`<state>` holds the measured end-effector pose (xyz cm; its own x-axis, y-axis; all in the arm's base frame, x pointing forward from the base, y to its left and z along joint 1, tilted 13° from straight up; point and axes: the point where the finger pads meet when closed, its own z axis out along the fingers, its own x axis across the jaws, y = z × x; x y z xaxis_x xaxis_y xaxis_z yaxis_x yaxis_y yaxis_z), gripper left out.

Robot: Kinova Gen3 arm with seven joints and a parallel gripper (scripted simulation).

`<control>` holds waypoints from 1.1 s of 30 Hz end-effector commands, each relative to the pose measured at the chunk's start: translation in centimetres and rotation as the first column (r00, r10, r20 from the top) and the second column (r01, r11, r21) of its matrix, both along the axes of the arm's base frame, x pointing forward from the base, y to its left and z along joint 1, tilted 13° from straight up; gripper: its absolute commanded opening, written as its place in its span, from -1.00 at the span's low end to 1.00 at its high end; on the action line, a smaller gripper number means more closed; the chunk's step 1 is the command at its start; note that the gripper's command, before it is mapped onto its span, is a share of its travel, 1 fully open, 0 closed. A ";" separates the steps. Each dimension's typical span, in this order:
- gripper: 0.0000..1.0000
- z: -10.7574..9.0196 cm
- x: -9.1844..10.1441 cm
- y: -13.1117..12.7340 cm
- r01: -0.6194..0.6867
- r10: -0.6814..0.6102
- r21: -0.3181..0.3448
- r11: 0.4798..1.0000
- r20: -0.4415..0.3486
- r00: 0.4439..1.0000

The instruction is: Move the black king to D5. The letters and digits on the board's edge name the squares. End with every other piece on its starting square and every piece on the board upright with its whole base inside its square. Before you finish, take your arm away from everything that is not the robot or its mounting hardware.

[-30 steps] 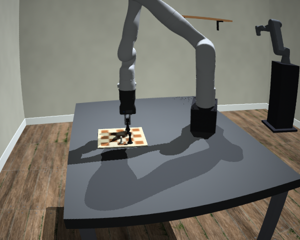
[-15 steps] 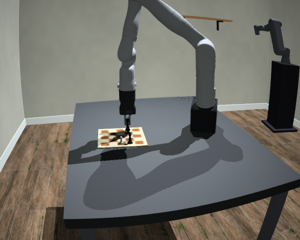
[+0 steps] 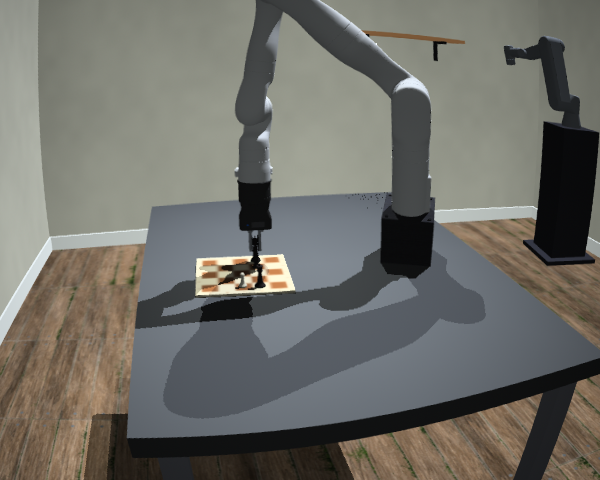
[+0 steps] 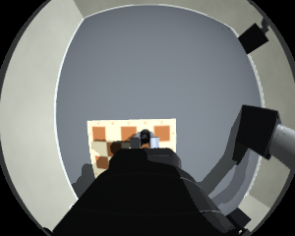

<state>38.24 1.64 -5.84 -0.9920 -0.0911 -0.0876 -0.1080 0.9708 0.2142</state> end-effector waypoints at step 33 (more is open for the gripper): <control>-0.68 0.0 0.0 0.0 0.000 0.000 0.000 1.000 0.001 1.000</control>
<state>38.23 1.64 -5.84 -0.9920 -0.0911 -0.0874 -0.1080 0.9708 0.2143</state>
